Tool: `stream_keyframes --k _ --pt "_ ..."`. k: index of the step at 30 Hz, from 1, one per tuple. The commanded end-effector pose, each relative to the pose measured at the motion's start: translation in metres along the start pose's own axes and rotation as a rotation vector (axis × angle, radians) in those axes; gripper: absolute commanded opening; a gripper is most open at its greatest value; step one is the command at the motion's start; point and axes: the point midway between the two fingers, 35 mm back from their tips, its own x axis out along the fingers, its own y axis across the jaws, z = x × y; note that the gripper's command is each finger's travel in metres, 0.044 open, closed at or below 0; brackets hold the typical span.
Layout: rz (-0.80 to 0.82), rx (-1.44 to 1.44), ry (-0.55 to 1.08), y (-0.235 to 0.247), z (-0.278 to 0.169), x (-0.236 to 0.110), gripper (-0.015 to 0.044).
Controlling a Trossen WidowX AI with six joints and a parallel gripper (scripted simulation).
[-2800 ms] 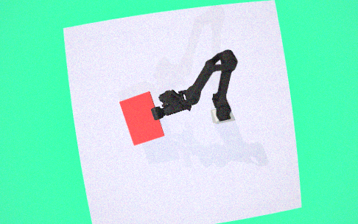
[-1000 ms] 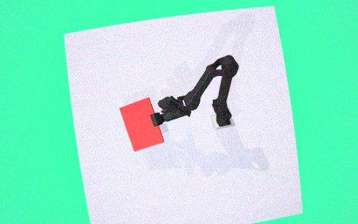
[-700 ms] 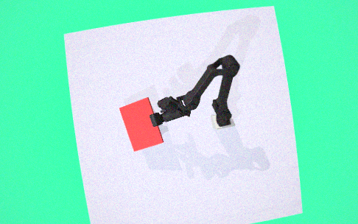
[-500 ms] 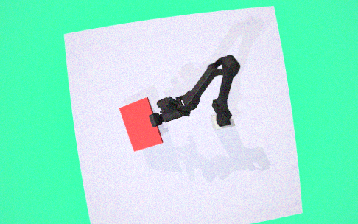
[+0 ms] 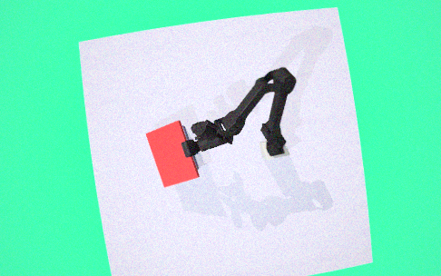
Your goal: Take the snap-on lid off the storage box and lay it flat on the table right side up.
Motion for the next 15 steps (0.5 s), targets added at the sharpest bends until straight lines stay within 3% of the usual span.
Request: stream_keyframes --k 1,15 --pt "0.012 0.008 -0.003 0.010 0.001 -0.005 0.0000" --pt "0.012 0.008 -0.003 0.023 0.001 -0.016 0.0000"
